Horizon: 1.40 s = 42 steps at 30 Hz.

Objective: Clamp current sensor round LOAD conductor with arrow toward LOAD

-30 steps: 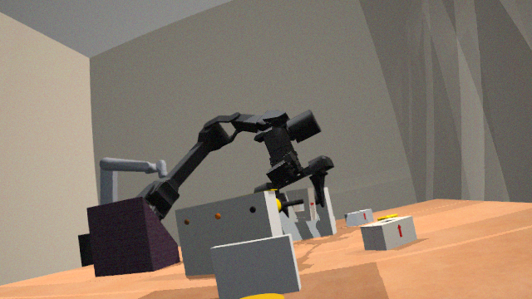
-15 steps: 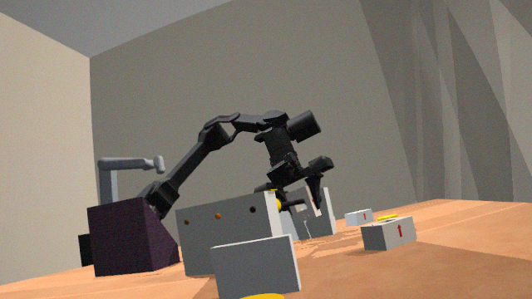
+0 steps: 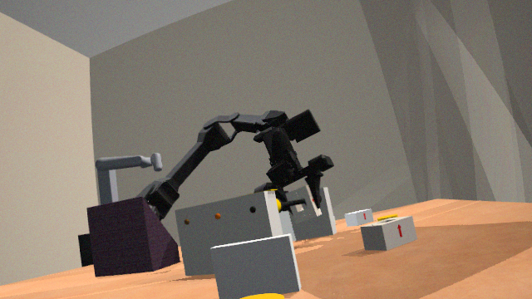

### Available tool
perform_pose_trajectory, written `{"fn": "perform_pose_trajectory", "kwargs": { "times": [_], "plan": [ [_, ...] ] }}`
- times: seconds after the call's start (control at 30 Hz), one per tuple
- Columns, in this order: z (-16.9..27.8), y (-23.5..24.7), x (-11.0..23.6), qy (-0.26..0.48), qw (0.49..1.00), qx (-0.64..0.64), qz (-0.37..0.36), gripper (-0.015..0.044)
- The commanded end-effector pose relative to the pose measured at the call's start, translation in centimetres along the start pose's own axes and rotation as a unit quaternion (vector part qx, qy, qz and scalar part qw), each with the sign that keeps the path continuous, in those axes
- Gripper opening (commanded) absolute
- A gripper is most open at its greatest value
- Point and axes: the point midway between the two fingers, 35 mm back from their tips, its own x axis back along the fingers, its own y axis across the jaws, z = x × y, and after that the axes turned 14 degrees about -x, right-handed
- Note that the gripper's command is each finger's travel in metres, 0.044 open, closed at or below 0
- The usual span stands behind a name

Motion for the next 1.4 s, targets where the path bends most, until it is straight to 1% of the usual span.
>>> {"fn": "perform_pose_trajectory", "kwargs": {
  "times": [0.0, 0.2, 0.47, 0.93, 0.97, 1.27, 1.37],
  "plan": [
    [0.02, 0.0, -0.02, 0.0, 1.0, 0.001, 0.001, 0.0],
    [0.0, 0.0, -0.03, -0.002, 1.0, 0.001, 0.006, 0.0],
    [-0.08, -0.29, 0.0, -0.018, 0.997, 0.0, 0.072, 0.0],
    [-0.14, -0.42, -0.47, -0.019, 0.997, -0.001, 0.074, 0.0],
    [-0.23, -0.36, -0.08, -0.02, 0.997, -0.004, 0.074, 0.0026],
    [-0.23, -0.36, -0.08, -0.02, 0.997, -0.004, 0.074, 0.0262],
    [-0.23, -0.36, -0.08, -0.02, 0.997, -0.004, 0.074, 0.0269]
  ]
}}
